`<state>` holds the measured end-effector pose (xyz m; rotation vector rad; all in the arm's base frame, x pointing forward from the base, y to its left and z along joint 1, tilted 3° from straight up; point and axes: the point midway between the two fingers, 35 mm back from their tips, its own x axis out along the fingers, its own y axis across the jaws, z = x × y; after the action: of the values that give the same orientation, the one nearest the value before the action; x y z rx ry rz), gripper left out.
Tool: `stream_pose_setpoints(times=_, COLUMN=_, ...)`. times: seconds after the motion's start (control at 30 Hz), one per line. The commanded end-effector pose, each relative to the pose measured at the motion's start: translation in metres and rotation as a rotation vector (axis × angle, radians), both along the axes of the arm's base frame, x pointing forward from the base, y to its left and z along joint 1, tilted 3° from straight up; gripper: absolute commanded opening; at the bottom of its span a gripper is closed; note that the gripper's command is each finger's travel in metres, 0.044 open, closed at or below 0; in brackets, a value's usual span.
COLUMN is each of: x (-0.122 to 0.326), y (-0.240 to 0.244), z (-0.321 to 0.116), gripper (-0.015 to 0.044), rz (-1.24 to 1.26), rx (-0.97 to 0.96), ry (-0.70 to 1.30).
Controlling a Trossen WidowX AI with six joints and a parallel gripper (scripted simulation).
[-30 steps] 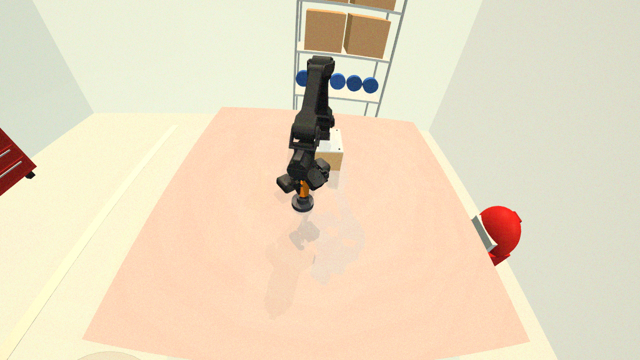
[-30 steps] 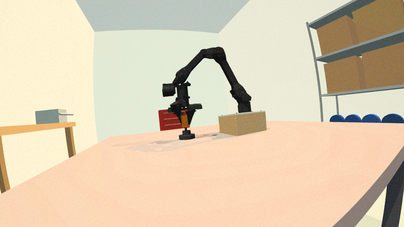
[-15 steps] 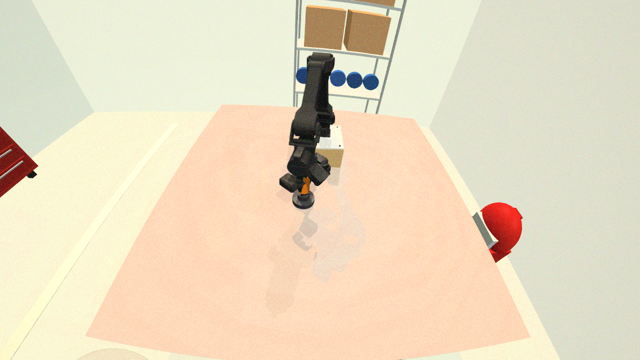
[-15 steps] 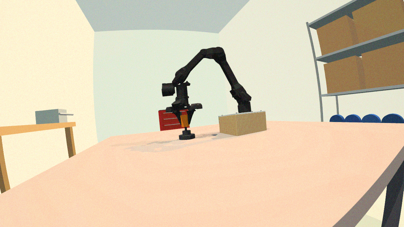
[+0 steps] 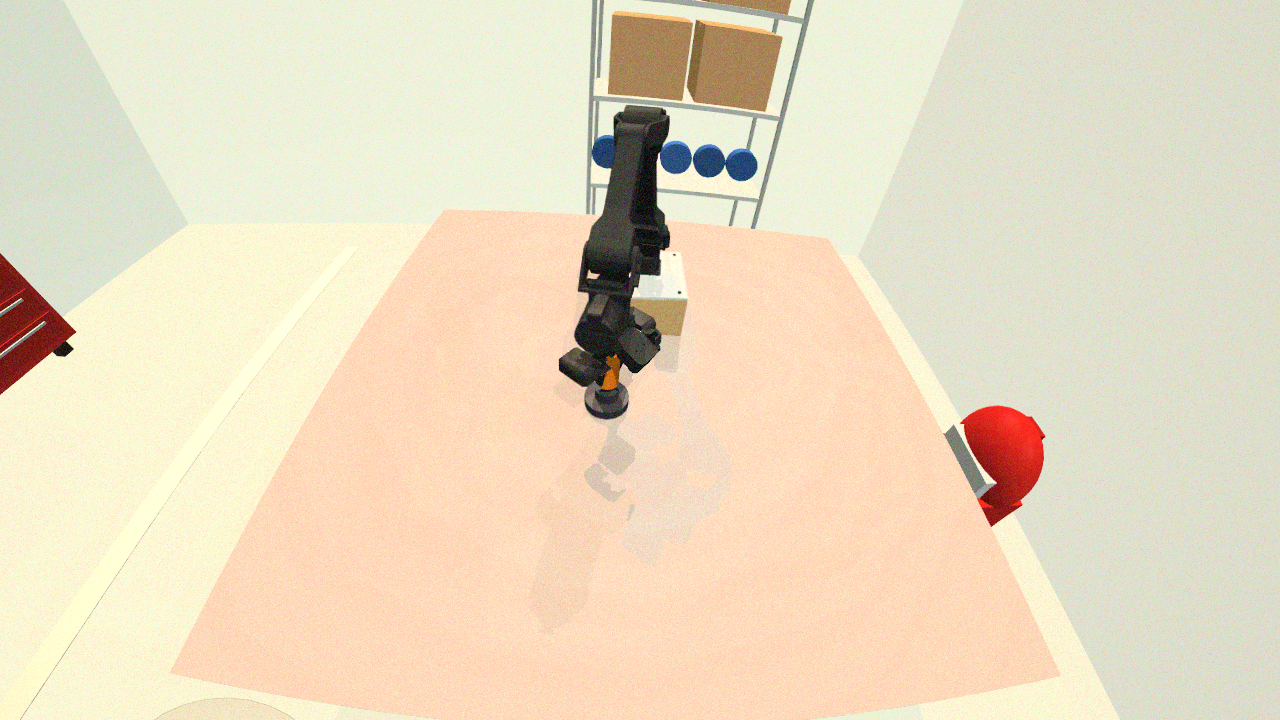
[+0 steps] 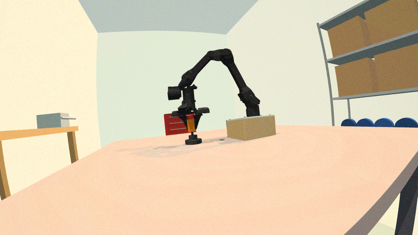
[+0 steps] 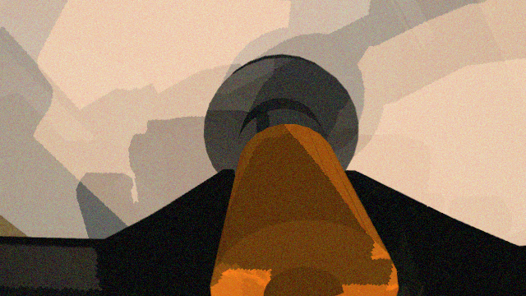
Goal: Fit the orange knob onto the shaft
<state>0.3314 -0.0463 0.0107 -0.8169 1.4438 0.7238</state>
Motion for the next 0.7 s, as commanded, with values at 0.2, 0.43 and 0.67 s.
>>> stream_pose_setpoints(times=0.2, x=-0.0021, y=-0.0007, z=-0.0009, gripper=0.0000, rz=0.004, rx=-0.004, ry=-0.002)
stream_pose_setpoints(times=0.43, x=-0.0004, y=-0.0008, z=-0.0013, gripper=0.0000, rz=0.004, rx=-0.004, ry=-0.002)
stream_pose_setpoints(times=0.67, x=-0.0004, y=-0.0008, z=-0.0013, gripper=0.0000, rz=0.004, rx=-0.004, ry=-0.002)
